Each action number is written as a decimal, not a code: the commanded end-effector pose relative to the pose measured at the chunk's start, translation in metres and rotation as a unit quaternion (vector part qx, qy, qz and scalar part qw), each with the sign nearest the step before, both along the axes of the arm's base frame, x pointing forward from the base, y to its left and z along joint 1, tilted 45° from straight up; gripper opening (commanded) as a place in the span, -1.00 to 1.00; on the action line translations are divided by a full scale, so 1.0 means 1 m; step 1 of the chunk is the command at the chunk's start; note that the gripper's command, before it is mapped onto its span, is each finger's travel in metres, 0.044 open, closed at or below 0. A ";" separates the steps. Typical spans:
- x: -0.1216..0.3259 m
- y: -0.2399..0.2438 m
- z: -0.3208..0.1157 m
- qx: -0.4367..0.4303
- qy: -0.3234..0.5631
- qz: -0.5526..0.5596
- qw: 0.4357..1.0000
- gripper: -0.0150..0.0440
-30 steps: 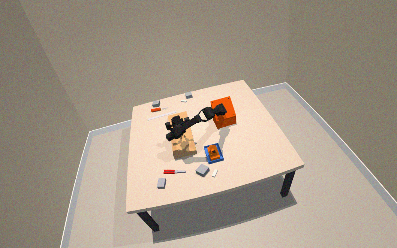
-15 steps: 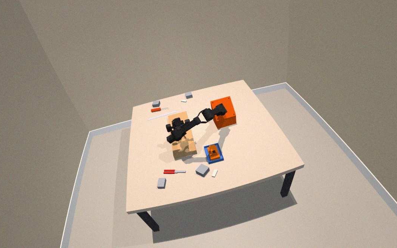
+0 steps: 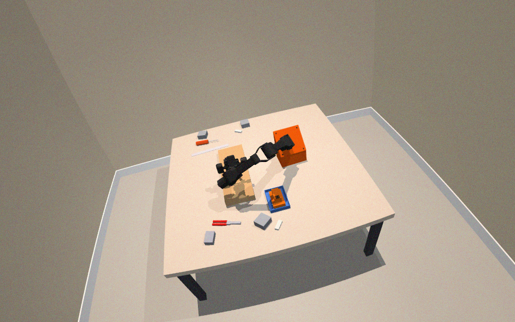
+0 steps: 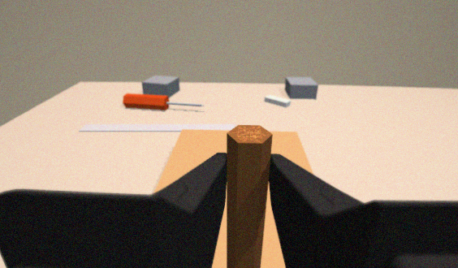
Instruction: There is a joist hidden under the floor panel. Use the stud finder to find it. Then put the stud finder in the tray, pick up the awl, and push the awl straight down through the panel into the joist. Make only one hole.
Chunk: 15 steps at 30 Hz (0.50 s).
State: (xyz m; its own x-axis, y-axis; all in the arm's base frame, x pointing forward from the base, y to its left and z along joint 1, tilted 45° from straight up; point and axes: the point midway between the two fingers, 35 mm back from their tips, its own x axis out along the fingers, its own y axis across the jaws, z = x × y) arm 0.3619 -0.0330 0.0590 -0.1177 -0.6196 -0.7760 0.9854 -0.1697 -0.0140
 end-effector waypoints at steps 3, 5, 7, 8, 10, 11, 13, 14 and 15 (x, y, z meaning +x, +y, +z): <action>0.001 0.007 -0.010 0.000 0.003 -0.001 1.000 -0.49; 0.001 0.009 -0.012 0.000 0.003 -0.001 1.000 -0.49; 0.002 0.012 -0.014 0.000 0.003 -0.001 1.000 -0.49; 0.002 0.013 -0.015 0.000 0.003 -0.001 1.000 -0.49; 0.002 0.015 -0.018 0.000 0.003 -0.001 1.000 -0.49; 0.002 0.016 -0.019 0.000 0.003 -0.001 1.000 -0.49; 0.002 0.019 -0.021 0.000 0.003 -0.001 1.000 -0.49; 0.002 0.020 -0.022 0.000 0.003 -0.001 1.000 -0.49; 0.002 0.020 -0.023 0.000 0.003 -0.001 1.000 -0.49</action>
State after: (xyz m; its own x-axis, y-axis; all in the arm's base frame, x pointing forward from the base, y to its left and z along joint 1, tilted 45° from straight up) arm 0.3636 -0.0182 0.0437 -0.1203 -0.6210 -0.7746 0.9852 -0.1706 -0.0162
